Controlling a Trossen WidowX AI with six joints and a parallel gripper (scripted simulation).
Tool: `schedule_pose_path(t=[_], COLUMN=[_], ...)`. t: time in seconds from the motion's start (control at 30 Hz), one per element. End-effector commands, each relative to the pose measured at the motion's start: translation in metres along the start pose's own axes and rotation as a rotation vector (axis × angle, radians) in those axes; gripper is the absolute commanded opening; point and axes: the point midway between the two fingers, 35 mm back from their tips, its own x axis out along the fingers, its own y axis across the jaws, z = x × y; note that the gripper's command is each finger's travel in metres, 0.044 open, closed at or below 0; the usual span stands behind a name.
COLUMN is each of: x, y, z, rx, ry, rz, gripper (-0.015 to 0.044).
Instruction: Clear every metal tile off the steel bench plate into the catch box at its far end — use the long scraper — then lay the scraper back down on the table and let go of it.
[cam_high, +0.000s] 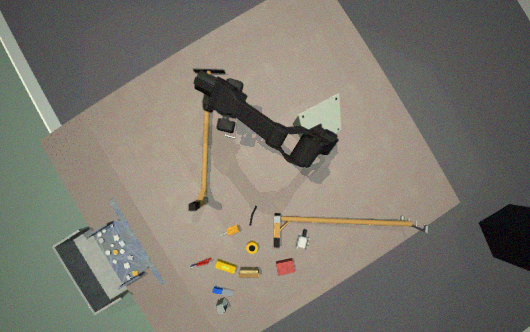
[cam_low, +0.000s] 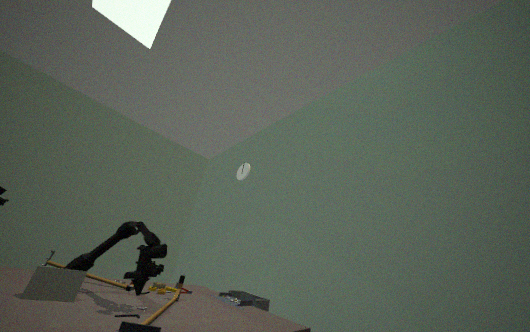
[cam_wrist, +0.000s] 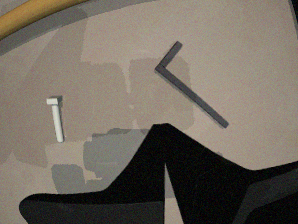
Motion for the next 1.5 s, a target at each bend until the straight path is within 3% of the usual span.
schedule_pose_path(t=[0.0, 0.87, 1.47], x=[0.008, 0.058, 0.053], y=[0.000, 0.002, -0.022], z=[-0.003, -0.026, -0.019], rx=[0.005, 0.008, 0.011], ry=[-0.001, -0.003, -0.012], rz=[0.006, 0.011, 0.000], gripper=[0.0000, 0.0000, 0.0000])
